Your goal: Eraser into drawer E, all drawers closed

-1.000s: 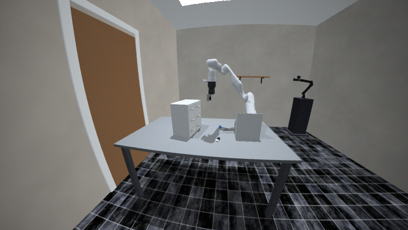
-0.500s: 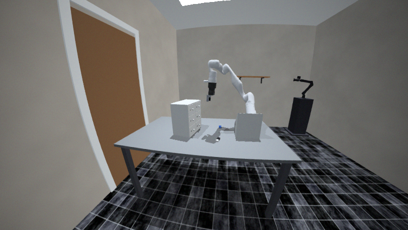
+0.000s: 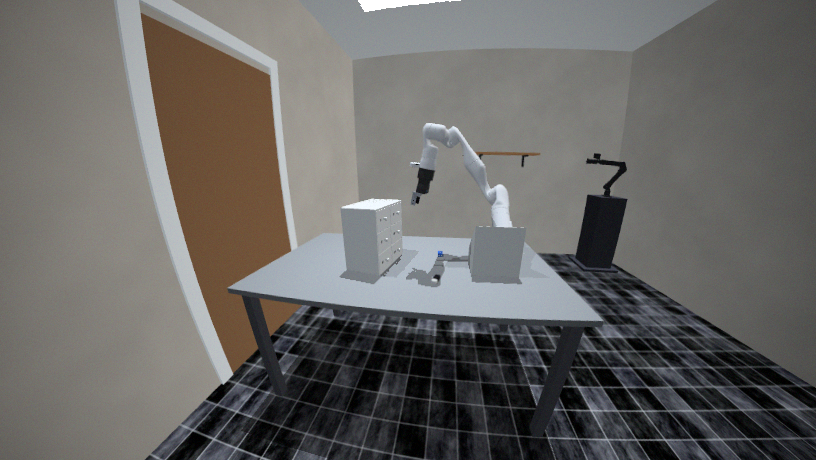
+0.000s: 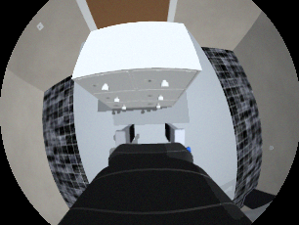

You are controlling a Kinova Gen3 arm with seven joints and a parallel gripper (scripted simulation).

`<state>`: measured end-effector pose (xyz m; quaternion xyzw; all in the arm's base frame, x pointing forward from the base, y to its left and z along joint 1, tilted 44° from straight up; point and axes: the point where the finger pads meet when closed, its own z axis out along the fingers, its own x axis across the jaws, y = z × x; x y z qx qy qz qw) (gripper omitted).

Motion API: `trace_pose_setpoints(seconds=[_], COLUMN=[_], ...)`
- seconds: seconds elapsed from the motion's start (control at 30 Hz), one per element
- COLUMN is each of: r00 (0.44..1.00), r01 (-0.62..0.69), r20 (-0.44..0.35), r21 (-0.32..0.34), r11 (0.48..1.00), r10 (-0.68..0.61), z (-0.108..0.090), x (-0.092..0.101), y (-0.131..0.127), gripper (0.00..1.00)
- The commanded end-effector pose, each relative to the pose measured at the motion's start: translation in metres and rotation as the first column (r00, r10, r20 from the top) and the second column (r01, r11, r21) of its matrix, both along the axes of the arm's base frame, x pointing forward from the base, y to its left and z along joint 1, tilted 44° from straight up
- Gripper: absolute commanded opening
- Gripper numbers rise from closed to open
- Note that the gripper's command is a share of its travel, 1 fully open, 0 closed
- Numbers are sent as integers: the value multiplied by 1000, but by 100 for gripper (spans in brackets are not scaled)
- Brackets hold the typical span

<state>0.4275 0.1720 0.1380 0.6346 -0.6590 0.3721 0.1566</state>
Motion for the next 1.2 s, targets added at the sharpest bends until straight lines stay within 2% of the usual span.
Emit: trace_pose_setpoints(seconds=[0.0, 0.63, 1.17], r00=[999, 974, 916], r01=[-28, -159, -273], r20=[16, 155, 277], r21=[-9, -49, -104], r11=[1000, 986, 956], r10=[28, 165, 291], z=[-1, -11, -20], x=[-2, 11, 22], y=[-2, -14, -25], gripper=[100, 100, 100])
